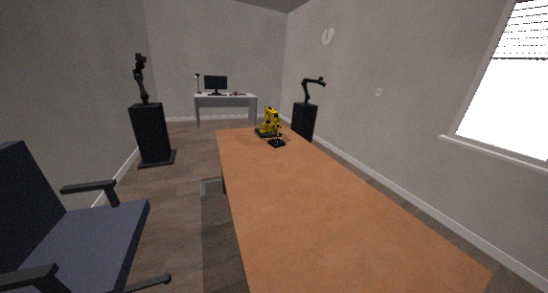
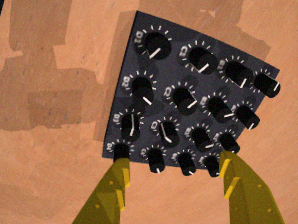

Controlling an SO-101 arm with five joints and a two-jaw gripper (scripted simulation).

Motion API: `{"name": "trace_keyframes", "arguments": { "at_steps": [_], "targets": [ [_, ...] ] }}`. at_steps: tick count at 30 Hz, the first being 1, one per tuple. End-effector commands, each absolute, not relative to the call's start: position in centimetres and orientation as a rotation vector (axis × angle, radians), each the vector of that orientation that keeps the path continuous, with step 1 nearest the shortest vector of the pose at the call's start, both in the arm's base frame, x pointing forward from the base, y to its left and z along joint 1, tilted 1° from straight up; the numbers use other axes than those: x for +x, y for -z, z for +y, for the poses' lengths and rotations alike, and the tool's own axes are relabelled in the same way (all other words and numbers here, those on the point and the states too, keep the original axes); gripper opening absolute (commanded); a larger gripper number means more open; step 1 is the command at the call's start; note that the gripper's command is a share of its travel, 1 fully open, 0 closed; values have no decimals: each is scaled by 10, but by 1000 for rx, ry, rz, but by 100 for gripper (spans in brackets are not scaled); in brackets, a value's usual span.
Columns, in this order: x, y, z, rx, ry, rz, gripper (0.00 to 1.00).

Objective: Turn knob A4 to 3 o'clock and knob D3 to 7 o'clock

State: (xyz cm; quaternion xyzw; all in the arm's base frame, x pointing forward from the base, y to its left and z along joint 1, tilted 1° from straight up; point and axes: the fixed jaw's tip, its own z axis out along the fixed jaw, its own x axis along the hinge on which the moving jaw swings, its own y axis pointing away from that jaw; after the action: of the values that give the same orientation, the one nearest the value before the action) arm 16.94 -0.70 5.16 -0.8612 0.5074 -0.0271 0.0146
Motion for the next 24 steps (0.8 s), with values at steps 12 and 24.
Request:
{"name": "trace_keyframes", "arguments": {
  "at_steps": [12,24],
  "targets": [
    [166,-46,-15,-3047,22,755,21],
    [169,-46,-18,-3138,22,152,18]
  ]
}}
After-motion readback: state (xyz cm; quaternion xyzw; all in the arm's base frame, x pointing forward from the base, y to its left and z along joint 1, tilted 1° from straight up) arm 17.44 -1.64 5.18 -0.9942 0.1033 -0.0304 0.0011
